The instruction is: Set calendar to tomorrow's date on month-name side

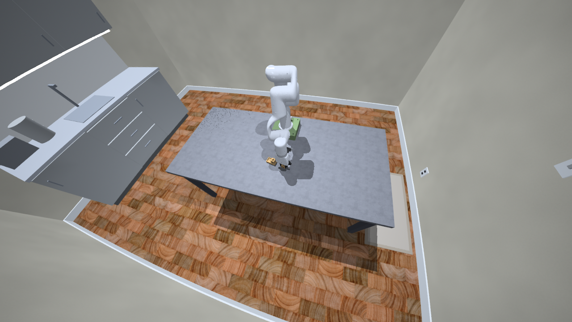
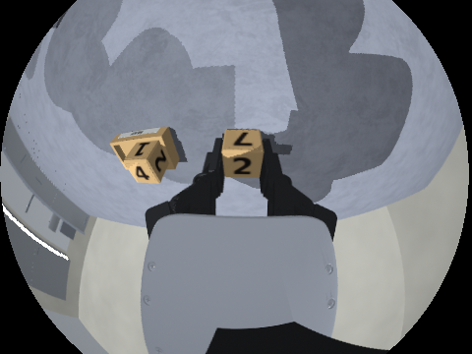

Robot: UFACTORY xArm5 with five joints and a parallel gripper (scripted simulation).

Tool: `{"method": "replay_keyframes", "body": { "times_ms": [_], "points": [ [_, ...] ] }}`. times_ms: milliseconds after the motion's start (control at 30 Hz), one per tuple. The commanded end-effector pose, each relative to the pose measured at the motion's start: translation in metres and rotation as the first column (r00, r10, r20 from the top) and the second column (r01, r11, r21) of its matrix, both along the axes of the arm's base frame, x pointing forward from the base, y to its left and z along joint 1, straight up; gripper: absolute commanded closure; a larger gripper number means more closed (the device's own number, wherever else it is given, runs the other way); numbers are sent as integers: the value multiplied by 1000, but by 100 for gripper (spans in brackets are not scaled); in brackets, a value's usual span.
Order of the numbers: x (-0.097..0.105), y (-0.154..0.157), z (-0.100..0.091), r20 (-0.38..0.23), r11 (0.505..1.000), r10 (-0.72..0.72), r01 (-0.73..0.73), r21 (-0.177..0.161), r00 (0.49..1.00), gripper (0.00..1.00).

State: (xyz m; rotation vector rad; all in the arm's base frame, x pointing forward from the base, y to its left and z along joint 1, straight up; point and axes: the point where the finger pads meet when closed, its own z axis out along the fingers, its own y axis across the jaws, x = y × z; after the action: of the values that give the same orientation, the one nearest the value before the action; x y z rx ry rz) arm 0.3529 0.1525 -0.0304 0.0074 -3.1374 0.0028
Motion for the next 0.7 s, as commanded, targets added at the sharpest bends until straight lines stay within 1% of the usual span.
{"method": "replay_keyframes", "body": {
  "times_ms": [0, 67, 100, 167, 200, 333, 367, 433, 467, 533, 567, 667],
  "points": [
    [1, 1, 1, 3, 1000, 0, 0, 1, 1000, 71],
    [1, 1, 1, 3, 1000, 0, 0, 1, 1000, 71],
    [1, 1, 1, 3, 1000, 0, 0, 1, 1000, 67],
    [1, 1, 1, 3, 1000, 0, 0, 1, 1000, 67],
    [1, 1, 1, 3, 1000, 0, 0, 1, 1000, 63],
    [1, 1, 1, 3, 1000, 0, 0, 1, 1000, 63],
    [1, 1, 1, 3, 1000, 0, 0, 1, 1000, 59],
    [1, 1, 1, 3, 1000, 0, 0, 1, 1000, 59],
    [1, 1, 1, 3, 1000, 0, 0, 1, 1000, 55],
    [1, 1, 1, 3, 1000, 0, 0, 1, 1000, 55],
    [1, 1, 1, 3, 1000, 0, 0, 1, 1000, 51],
    [1, 1, 1, 3, 1000, 0, 0, 1, 1000, 51]
  ]
}}
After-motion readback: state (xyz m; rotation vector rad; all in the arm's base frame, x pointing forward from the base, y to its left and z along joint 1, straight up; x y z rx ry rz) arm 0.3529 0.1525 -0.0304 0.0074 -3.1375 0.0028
